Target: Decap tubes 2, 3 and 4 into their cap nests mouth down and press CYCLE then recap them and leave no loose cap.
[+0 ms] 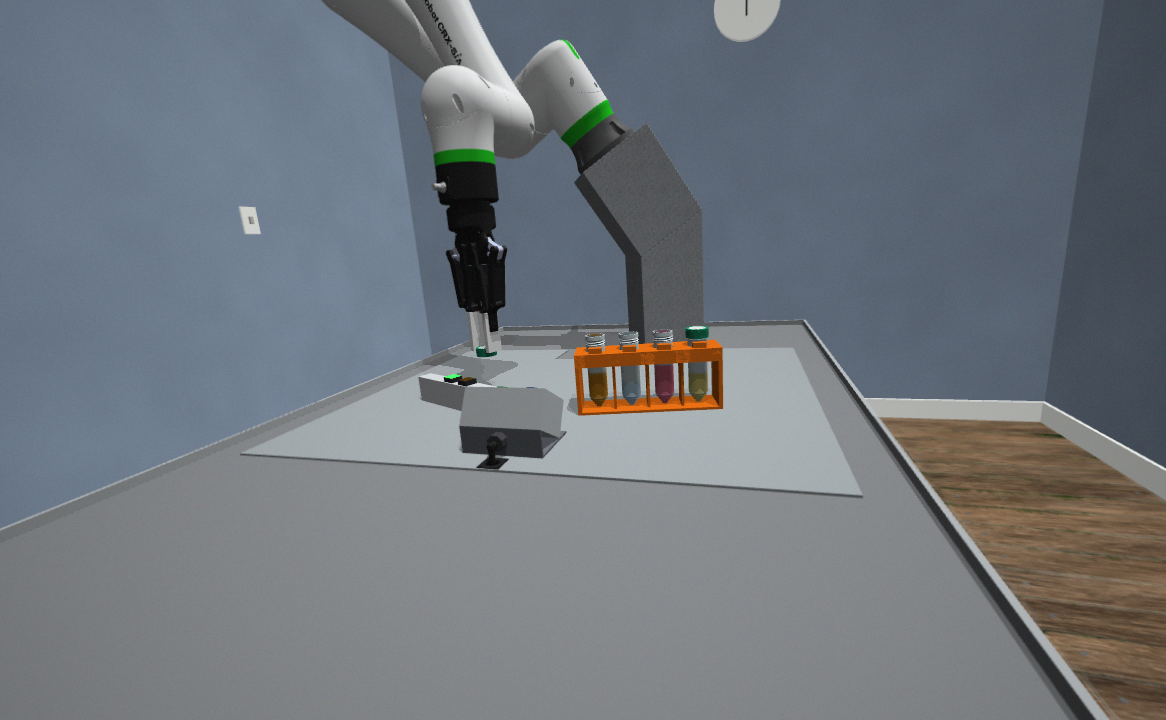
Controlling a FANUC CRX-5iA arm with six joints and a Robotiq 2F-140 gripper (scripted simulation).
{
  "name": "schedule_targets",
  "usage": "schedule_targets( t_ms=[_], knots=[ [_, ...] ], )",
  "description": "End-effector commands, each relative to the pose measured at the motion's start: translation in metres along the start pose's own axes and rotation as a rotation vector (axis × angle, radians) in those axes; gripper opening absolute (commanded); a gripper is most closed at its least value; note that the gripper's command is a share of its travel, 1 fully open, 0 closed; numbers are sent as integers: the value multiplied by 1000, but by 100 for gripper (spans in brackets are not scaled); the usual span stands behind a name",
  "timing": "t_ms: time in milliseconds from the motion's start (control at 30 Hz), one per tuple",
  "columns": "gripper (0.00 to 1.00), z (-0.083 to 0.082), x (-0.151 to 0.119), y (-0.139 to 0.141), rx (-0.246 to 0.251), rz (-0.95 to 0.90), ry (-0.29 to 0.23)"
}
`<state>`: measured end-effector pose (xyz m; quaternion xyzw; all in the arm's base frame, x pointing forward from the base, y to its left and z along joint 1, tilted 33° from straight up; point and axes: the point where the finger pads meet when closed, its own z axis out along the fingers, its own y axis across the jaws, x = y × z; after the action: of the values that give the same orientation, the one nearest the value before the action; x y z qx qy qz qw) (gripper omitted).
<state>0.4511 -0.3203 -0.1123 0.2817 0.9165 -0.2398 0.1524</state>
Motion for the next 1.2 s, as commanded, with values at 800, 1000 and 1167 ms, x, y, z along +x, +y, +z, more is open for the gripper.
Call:
schedule_targets(
  t_ms=[800, 1000, 1167],
  knots=[
    [0, -59, 22, 45, 7, 499, 8],
    [0, -59, 29, 60, 8, 666, 8],
    [0, -59, 40, 82, 9, 899, 10]
  ],
)
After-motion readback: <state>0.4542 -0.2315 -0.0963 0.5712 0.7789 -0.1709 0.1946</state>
